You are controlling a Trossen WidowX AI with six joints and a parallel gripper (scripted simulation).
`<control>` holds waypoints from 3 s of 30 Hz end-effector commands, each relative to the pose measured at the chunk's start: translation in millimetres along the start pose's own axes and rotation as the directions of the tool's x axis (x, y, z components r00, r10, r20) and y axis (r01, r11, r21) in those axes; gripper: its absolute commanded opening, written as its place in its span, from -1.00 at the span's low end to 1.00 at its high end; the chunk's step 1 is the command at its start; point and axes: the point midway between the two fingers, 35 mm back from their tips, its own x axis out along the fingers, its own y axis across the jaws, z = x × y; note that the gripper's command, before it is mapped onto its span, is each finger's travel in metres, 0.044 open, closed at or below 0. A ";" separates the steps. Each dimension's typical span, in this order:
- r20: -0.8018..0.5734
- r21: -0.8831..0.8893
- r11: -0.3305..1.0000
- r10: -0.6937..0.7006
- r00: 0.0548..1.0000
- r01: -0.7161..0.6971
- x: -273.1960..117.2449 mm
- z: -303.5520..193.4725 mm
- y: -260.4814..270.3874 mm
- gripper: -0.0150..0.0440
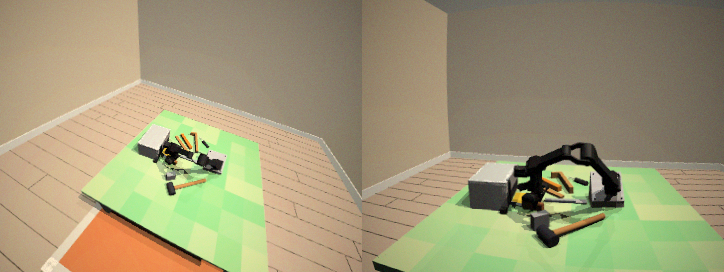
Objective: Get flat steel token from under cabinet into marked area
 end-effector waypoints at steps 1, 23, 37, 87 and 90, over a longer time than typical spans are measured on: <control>0.003 -0.010 1.000 0.002 1.000 -0.002 -0.4 5.2 1.4 -0.49; 0.004 -0.011 1.000 0.002 1.000 -0.002 -0.5 25.1 2.2 -0.49; 0.004 -0.011 1.000 0.002 1.000 -0.002 0.8 30.7 -10.3 -0.49; 0.003 -0.010 1.000 0.001 1.000 -0.001 0.6 1.4 -18.9 -0.49; 0.003 -0.009 1.000 0.001 1.000 -0.001 0.6 -1.6 -18.7 -0.49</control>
